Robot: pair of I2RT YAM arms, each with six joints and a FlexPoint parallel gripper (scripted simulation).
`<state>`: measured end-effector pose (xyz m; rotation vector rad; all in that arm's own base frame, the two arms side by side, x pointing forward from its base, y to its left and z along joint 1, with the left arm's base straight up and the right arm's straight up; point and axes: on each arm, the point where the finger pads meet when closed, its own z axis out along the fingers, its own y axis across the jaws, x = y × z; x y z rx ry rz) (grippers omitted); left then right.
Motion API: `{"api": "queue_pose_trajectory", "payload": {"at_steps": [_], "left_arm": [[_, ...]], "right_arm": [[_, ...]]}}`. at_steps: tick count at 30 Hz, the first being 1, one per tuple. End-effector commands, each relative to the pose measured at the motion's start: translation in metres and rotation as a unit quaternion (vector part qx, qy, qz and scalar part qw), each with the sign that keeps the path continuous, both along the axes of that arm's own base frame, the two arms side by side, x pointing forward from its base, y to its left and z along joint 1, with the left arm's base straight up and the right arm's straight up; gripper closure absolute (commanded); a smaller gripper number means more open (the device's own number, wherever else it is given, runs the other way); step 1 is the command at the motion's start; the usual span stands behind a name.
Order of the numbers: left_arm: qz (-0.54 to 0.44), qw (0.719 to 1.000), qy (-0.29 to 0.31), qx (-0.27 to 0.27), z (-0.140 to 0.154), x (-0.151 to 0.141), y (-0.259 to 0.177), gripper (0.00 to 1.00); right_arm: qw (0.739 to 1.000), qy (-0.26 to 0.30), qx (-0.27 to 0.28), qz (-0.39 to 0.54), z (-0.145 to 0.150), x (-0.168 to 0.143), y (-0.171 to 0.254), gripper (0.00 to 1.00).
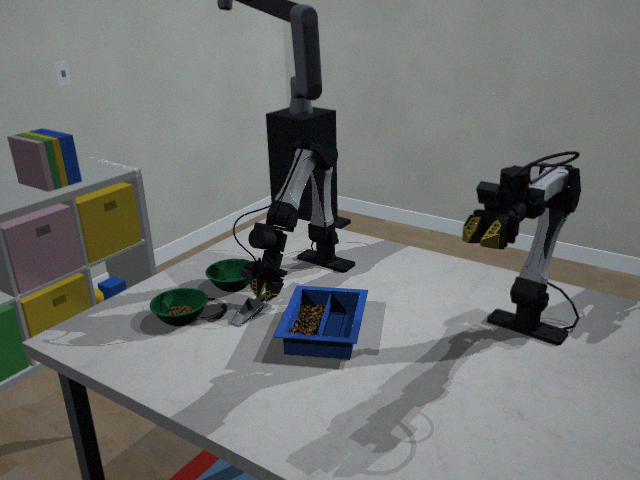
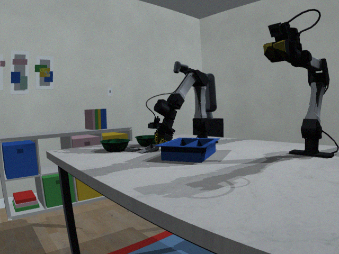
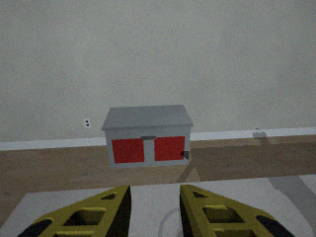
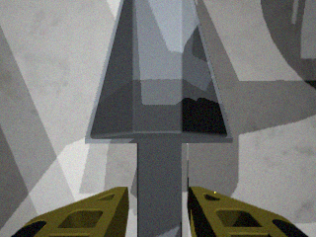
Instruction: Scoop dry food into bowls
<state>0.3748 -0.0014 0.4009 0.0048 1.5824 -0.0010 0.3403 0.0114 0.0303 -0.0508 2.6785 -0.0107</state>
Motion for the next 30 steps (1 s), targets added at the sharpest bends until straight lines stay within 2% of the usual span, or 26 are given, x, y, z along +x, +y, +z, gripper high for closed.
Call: {"api": "queue_pose_trajectory", "payload": {"at_steps": [1, 14, 16, 19, 20, 23, 25, 26, 30], "left_arm": [[0.000, 1.000, 0.011, -0.003, -0.008, 0.001, 0.000, 0.72], [0.000, 1.000, 0.011, -0.003, -0.008, 0.001, 0.000, 0.72], [0.000, 1.000, 0.011, -0.003, -0.008, 0.001, 0.000, 0.72], [0.000, 1.000, 0.011, -0.003, -0.008, 0.001, 0.000, 0.72], [0.000, 1.000, 0.011, -0.003, -0.008, 0.001, 0.000, 0.72], [0.000, 1.000, 0.011, -0.003, -0.008, 0.001, 0.000, 0.72], [0.000, 1.000, 0.011, -0.003, -0.008, 0.001, 0.000, 0.72], [0.000, 1.000, 0.011, -0.003, -0.008, 0.001, 0.000, 0.72], [0.000, 1.000, 0.011, -0.003, -0.008, 0.001, 0.000, 0.72]], "right_arm": [[0.999, -0.040, -0.003, -0.001, 0.019, 0.017, 0.000, 0.65], [0.999, -0.040, -0.003, -0.001, 0.019, 0.017, 0.000, 0.65], [1.000, -0.025, -0.004, -0.001, 0.024, 0.009, 0.000, 0.65], [0.999, -0.036, -0.003, -0.001, 0.026, 0.014, 0.000, 0.65], [1.000, -0.020, -0.002, 0.000, 0.024, 0.008, 0.000, 0.65], [0.999, -0.033, -0.003, -0.001, 0.029, 0.013, 0.000, 0.65], [1.000, -0.016, -0.004, -0.001, 0.019, 0.008, 0.000, 0.65], [1.000, -0.011, -0.004, -0.001, 0.034, 0.002, -0.001, 0.65], [1.000, -0.002, -0.005, -0.001, 0.052, 0.001, -0.001, 0.65]]}}
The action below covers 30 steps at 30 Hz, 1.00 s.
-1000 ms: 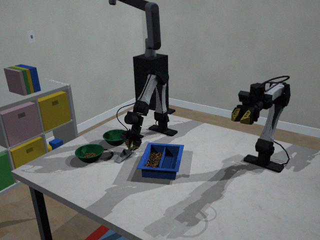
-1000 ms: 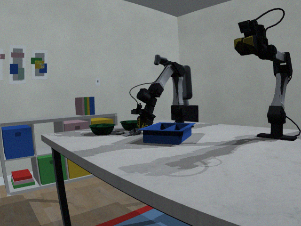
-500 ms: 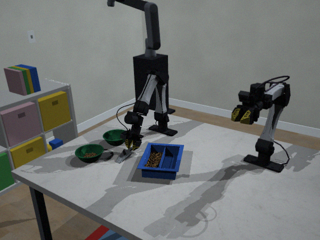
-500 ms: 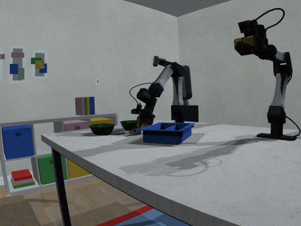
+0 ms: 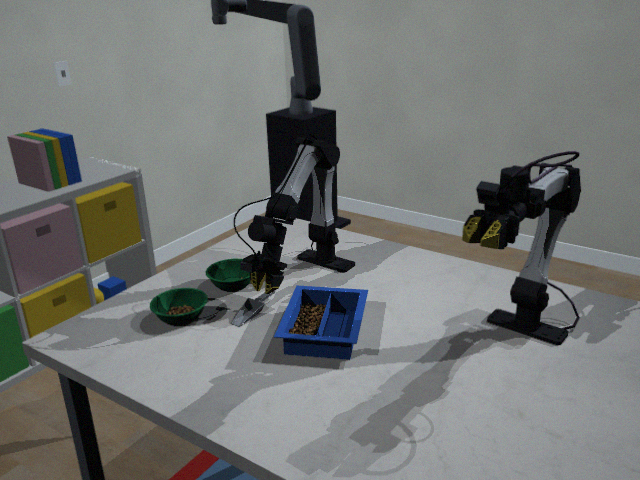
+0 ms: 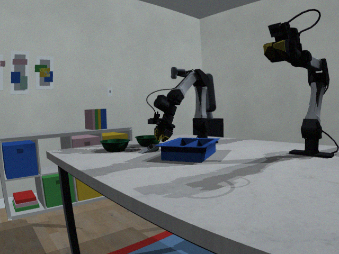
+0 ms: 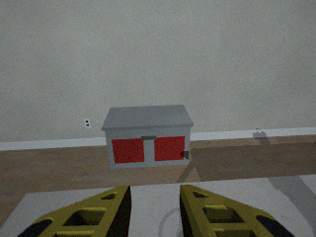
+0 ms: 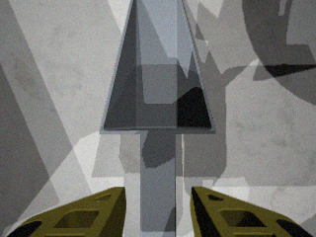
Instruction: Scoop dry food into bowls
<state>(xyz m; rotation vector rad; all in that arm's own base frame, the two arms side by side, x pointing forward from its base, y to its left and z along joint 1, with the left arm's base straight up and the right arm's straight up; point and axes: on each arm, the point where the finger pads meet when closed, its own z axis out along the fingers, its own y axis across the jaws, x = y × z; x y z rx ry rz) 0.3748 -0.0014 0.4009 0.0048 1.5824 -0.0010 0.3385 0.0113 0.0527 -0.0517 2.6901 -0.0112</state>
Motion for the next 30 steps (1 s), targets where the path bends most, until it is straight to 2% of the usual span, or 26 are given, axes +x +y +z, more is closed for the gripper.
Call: {"api": "queue_pose_trajectory", "payload": {"at_steps": [1, 4, 6, 7, 10, 12, 14, 16, 18, 19, 23, 24, 25, 30], "left_arm": [[0.000, 1.000, 0.011, -0.003, -0.008, 0.001, 0.000, 0.72], [0.000, 1.000, 0.011, -0.003, -0.008, 0.001, 0.000, 0.72], [0.000, 1.000, 0.011, -0.003, -0.008, 0.001, 0.000, 0.72], [0.000, 1.000, 0.011, -0.003, -0.008, 0.001, 0.000, 0.72], [0.000, 1.000, 0.011, -0.003, -0.008, 0.001, 0.000, 0.72], [0.000, 1.000, 0.011, -0.003, -0.008, 0.001, 0.000, 0.72], [0.000, 1.000, 0.011, -0.003, -0.008, 0.001, 0.000, 0.72], [0.000, 1.000, 0.011, -0.003, -0.008, 0.001, 0.000, 0.72], [0.000, 1.000, 0.011, -0.003, -0.008, 0.001, 0.000, 0.72], [0.000, 1.000, 0.010, -0.003, -0.008, 0.001, 0.000, 0.72], [0.000, 1.000, 0.007, -0.003, -0.007, 0.002, 0.000, 0.72], [0.001, 1.000, -0.005, -0.002, 0.002, 0.000, 0.001, 0.72], [0.001, 1.000, 0.002, -0.003, -0.006, 0.002, 0.001, 0.72], [0.005, 1.000, 0.008, -0.003, -0.008, 0.002, 0.004, 0.72]], "right_arm": [[1.000, -0.011, -0.004, -0.002, 0.034, 0.004, -0.001, 0.65], [0.999, -0.034, -0.003, -0.002, 0.045, 0.014, 0.000, 0.65], [0.999, -0.034, -0.003, -0.002, 0.045, 0.014, 0.000, 0.65], [1.000, -0.012, -0.002, 0.000, 0.046, 0.002, 0.000, 0.65], [1.000, -0.019, -0.004, -0.002, 0.058, 0.003, -0.001, 0.65], [1.000, -0.022, -0.004, -0.002, 0.050, 0.009, 0.000, 0.65], [1.000, -0.005, -0.005, -0.002, 0.038, -0.004, -0.001, 0.65], [1.000, -0.008, -0.004, -0.002, 0.040, -0.004, -0.001, 0.65], [1.000, -0.023, -0.004, -0.002, 0.049, 0.006, 0.000, 0.65], [0.997, -0.072, -0.001, -0.005, 0.073, 0.023, -0.002, 0.65], [0.996, -0.090, 0.003, -0.005, 0.080, 0.029, -0.001, 0.65], [0.997, -0.080, 0.005, -0.001, 0.070, 0.029, 0.001, 0.65], [0.994, -0.109, 0.009, -0.003, 0.087, 0.034, 0.000, 0.65], [0.984, -0.180, 0.013, -0.005, 0.124, 0.050, -0.002, 0.65]]}}
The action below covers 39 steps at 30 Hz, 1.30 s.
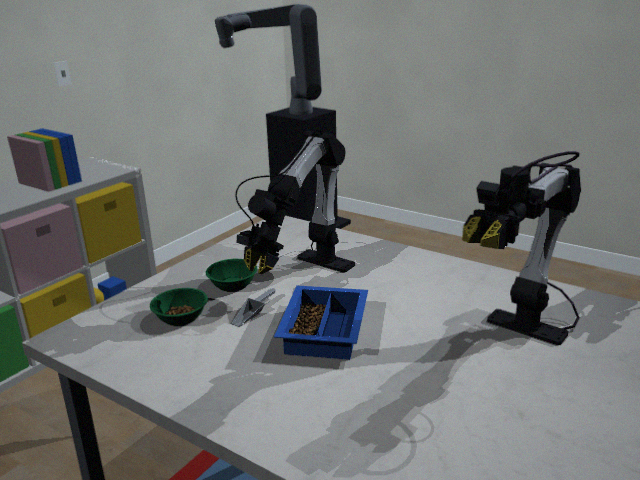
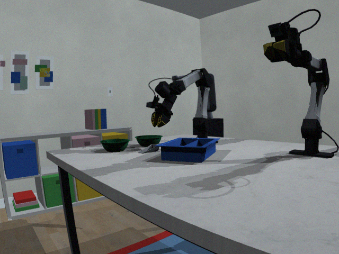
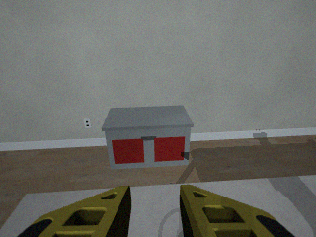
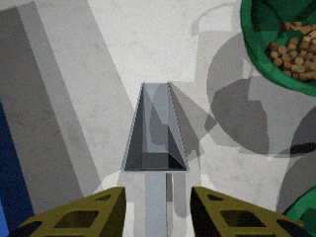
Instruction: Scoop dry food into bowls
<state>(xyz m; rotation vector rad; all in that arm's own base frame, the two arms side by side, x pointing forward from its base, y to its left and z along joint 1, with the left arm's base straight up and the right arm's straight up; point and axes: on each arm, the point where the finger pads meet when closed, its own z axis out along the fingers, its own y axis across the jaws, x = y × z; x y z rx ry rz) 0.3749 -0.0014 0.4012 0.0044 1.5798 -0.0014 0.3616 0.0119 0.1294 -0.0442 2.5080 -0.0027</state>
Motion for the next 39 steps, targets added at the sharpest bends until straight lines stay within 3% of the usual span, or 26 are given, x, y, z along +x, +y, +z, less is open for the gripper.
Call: {"api": "queue_pose_trajectory", "payload": {"at_steps": [1, 8, 11, 14, 25, 28, 29, 34, 39], "left_arm": [[0.005, 1.000, 0.008, -0.003, -0.008, 0.002, 0.004, 0.72], [0.000, 1.000, 0.000, -0.004, -0.004, 0.003, 0.000, 0.72], [-0.002, 1.000, -0.005, -0.003, 0.002, 0.000, -0.001, 0.72], [-0.006, 1.000, 0.003, -0.004, -0.008, 0.004, -0.003, 0.72], [0.007, 1.000, 0.007, -0.004, -0.011, 0.005, 0.004, 0.72], [-0.004, 1.000, -0.008, -0.003, 0.001, 0.001, -0.002, 0.72], [-0.006, 1.000, 0.003, -0.004, -0.010, 0.006, -0.003, 0.72], [-0.004, 1.000, -0.004, -0.004, -0.002, 0.001, -0.002, 0.72], [0.001, 1.000, -0.001, -0.004, -0.006, 0.002, 0.002, 0.72]], "right_arm": [[0.995, -0.099, 0.009, -0.004, 0.051, 0.029, -0.003, 0.65], [0.982, -0.190, 0.012, -0.007, 0.103, 0.040, -0.005, 0.65], [0.983, -0.183, 0.011, -0.002, 0.097, 0.044, 0.000, 0.65], [0.971, -0.240, 0.015, 0.000, 0.136, 0.042, 0.000, 0.65], [0.930, -0.366, 0.011, -0.005, 0.217, 0.037, -0.009, 0.65], [0.932, -0.361, 0.012, -0.006, 0.212, 0.042, -0.009, 0.65], [0.929, -0.371, 0.010, -0.005, 0.219, 0.041, -0.010, 0.65], [0.896, -0.443, 0.012, -0.006, 0.271, 0.022, -0.011, 0.65], [0.878, -0.478, 0.011, -0.006, 0.294, 0.015, -0.012, 0.65]]}}
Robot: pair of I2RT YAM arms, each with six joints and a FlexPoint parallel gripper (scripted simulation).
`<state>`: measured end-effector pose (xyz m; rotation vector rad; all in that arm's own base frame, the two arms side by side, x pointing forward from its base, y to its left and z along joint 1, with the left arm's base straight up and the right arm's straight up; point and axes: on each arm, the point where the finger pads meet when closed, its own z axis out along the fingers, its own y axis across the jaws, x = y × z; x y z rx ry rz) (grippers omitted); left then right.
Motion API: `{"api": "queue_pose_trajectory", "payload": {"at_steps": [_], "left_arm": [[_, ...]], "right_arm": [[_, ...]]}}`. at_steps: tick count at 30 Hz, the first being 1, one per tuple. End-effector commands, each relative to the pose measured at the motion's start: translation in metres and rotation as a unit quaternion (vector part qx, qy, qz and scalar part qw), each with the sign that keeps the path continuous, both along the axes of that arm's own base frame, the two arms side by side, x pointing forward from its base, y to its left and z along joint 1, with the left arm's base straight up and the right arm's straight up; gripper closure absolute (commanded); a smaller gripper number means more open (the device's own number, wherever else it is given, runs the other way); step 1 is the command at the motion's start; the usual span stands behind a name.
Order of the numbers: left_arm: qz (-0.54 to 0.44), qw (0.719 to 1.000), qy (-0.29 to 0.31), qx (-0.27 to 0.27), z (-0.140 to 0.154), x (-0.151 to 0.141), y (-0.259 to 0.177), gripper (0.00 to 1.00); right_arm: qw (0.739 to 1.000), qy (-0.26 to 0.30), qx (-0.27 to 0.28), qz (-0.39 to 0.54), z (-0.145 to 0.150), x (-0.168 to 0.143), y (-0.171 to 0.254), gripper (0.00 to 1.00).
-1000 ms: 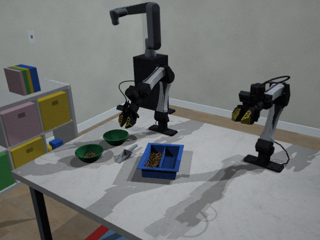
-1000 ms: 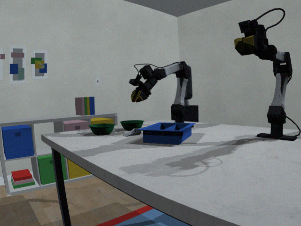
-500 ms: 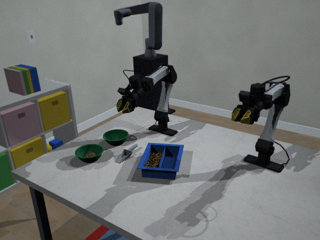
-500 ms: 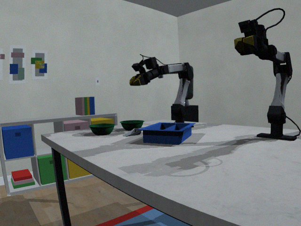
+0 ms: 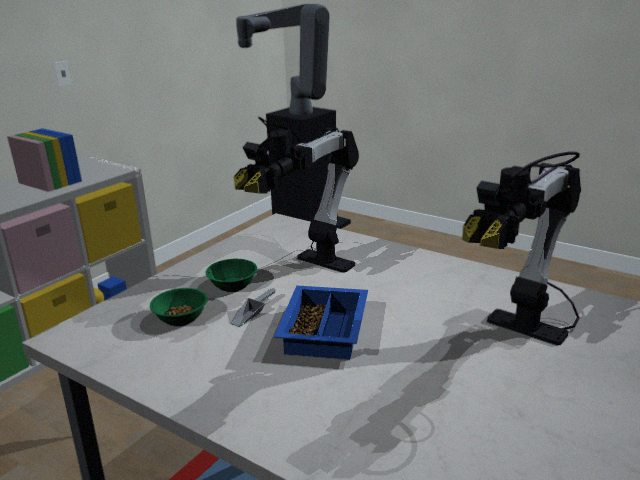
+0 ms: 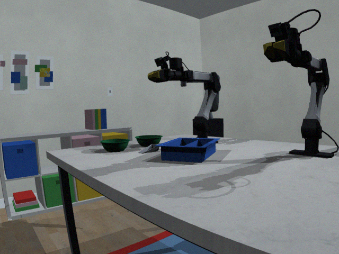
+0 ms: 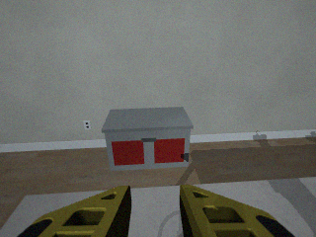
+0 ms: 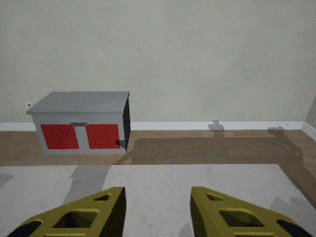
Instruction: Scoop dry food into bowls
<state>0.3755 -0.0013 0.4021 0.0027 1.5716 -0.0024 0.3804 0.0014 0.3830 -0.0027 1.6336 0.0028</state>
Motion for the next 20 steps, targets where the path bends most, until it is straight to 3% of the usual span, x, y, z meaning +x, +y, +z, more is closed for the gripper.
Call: {"api": "queue_pose_trajectory", "payload": {"at_steps": [1, 6, 7, 9, 10, 15, 20], "left_arm": [[0.002, 1.000, 0.004, -0.003, -0.007, 0.000, 0.003, 0.72], [0.002, 1.000, -0.005, -0.003, 0.001, -0.001, 0.001, 0.72], [0.001, 1.000, 0.000, -0.003, -0.005, -0.001, 0.000, 0.72], [0.001, 1.000, -0.001, -0.003, -0.001, -0.003, 0.000, 0.72], [0.000, 1.000, -0.001, -0.003, -0.001, -0.003, -0.001, 0.72], [0.002, 1.000, -0.001, -0.003, -0.001, -0.003, 0.001, 0.72], [0.002, 1.000, -0.001, -0.003, -0.001, -0.003, 0.001, 0.72]], "right_arm": [[0.998, -0.057, -0.004, 0.000, 0.038, -0.002, -0.003, 0.65], [0.999, -0.040, -0.002, 0.002, 0.024, -0.008, 0.000, 0.65], [1.000, -0.018, -0.004, 0.005, 0.009, -0.008, 0.002, 0.65], [0.998, -0.065, -0.004, 0.000, 0.048, -0.014, 0.000, 0.65], [0.997, -0.071, -0.004, -0.001, 0.051, -0.014, -0.001, 0.65], [0.999, -0.038, -0.004, -0.002, 0.026, -0.005, -0.001, 0.65], [0.999, -0.041, -0.004, -0.002, 0.029, -0.007, -0.001, 0.65]]}}
